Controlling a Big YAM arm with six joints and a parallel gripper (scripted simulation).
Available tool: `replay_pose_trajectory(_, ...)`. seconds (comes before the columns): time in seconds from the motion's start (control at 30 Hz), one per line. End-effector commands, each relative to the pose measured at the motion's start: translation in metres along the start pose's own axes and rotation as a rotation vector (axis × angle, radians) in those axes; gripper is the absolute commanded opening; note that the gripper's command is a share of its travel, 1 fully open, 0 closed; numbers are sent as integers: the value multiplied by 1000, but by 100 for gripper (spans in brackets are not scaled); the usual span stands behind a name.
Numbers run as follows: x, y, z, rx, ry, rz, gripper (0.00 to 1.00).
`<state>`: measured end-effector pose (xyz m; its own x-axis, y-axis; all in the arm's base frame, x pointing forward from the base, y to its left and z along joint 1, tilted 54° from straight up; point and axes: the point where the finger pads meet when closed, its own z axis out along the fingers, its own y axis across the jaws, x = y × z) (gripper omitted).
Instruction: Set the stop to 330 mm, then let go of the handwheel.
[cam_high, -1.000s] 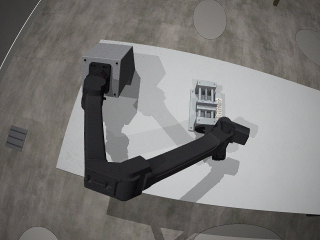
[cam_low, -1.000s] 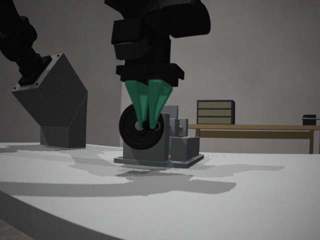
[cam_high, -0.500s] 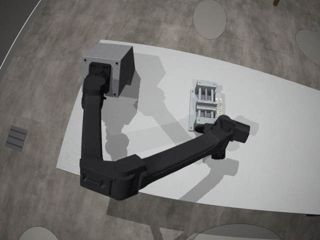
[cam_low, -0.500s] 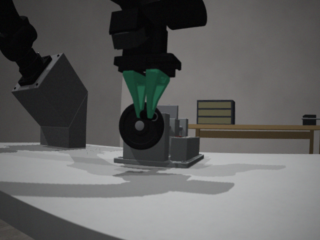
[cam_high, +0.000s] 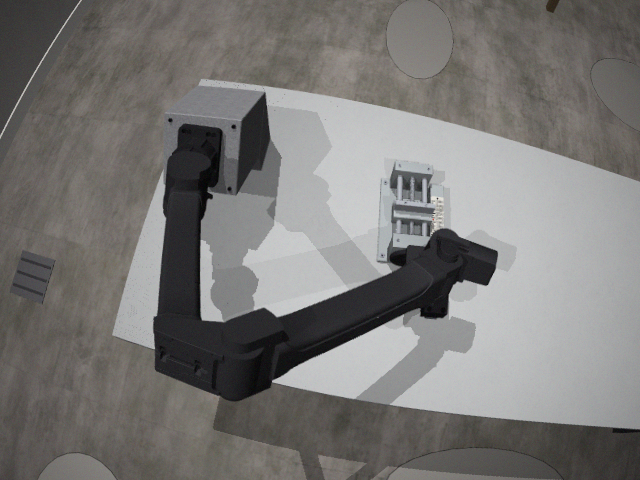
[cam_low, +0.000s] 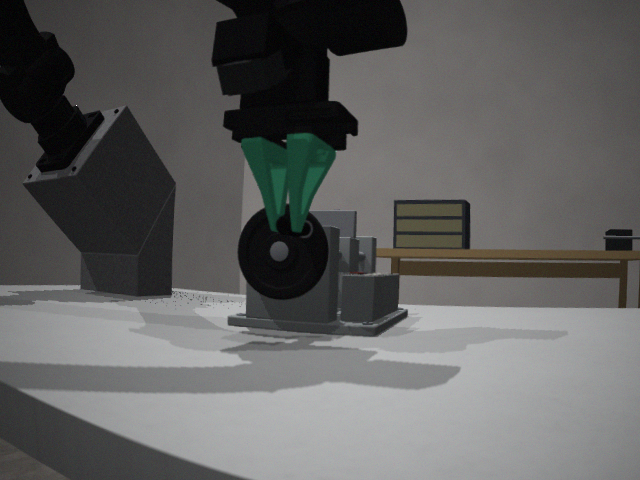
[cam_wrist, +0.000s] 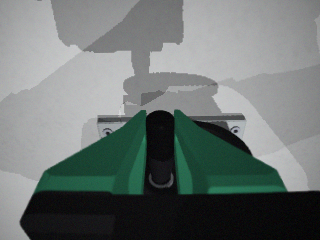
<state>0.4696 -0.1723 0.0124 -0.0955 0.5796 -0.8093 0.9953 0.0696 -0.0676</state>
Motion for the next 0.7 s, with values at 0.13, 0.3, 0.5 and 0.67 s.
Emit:
replay_pose_trajectory(0.13,3,6,-20,-48,-3,-12,6)
replay_pose_trajectory(0.3,10,5,-11,-33,0,-27,6)
replay_pose_trajectory(0.5,6,0,6,-2,4,-16,6)
replay_pose_trajectory(0.67,5,0,7,-2,4,-15,6)
